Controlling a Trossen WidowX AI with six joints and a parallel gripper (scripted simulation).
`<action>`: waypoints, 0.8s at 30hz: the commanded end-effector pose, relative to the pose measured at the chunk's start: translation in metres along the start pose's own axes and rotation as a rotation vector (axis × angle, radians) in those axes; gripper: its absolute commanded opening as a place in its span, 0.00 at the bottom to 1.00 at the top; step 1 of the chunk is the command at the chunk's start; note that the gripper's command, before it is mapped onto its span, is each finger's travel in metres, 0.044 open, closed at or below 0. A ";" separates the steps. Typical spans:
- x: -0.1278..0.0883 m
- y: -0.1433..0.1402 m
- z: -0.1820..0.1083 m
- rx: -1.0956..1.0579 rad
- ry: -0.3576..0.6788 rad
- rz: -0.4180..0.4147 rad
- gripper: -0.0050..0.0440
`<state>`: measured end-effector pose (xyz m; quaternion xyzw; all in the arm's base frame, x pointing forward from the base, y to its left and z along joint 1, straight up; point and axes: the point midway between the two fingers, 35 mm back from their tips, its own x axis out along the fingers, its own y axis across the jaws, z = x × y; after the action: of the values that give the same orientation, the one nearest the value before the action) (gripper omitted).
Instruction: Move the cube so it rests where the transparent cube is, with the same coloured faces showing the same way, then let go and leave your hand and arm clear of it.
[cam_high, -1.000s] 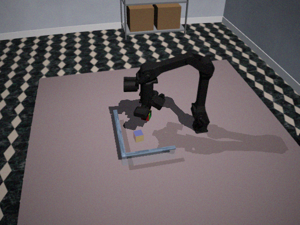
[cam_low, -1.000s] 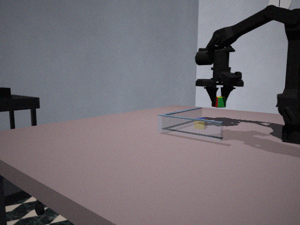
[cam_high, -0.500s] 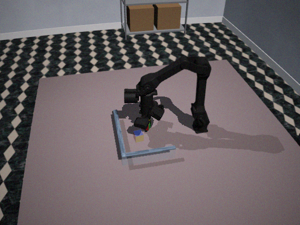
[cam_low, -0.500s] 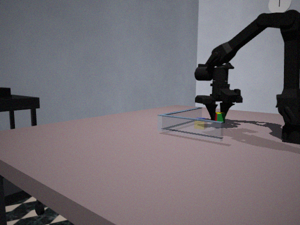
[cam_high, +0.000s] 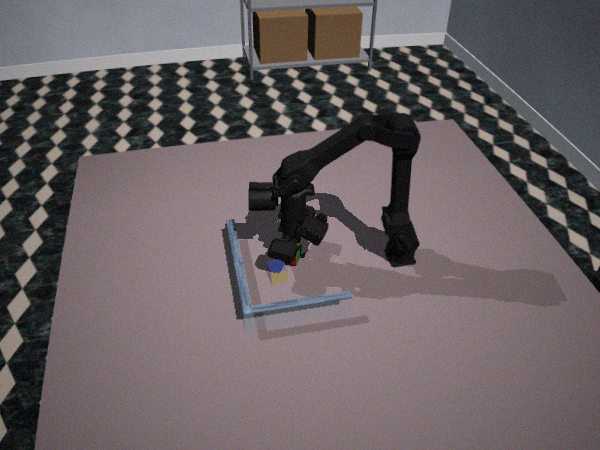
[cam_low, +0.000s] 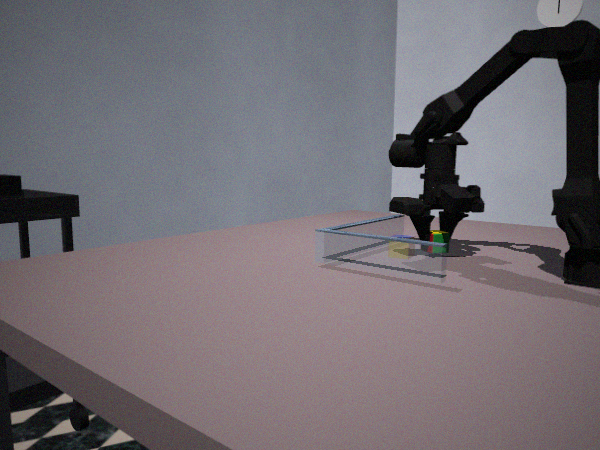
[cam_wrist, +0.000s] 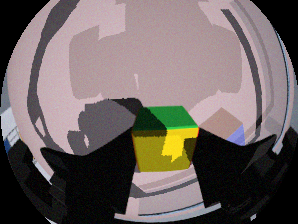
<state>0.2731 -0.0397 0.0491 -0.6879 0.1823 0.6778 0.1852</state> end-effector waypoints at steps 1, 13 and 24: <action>0.006 0.001 0.000 -0.002 0.005 0.001 0.10; 0.003 -0.001 -0.002 -0.001 0.011 -0.005 0.35; 0.003 -0.001 -0.002 -0.001 0.011 -0.005 0.67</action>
<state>0.2719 -0.0399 0.0410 -0.6856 0.1830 0.6798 0.1854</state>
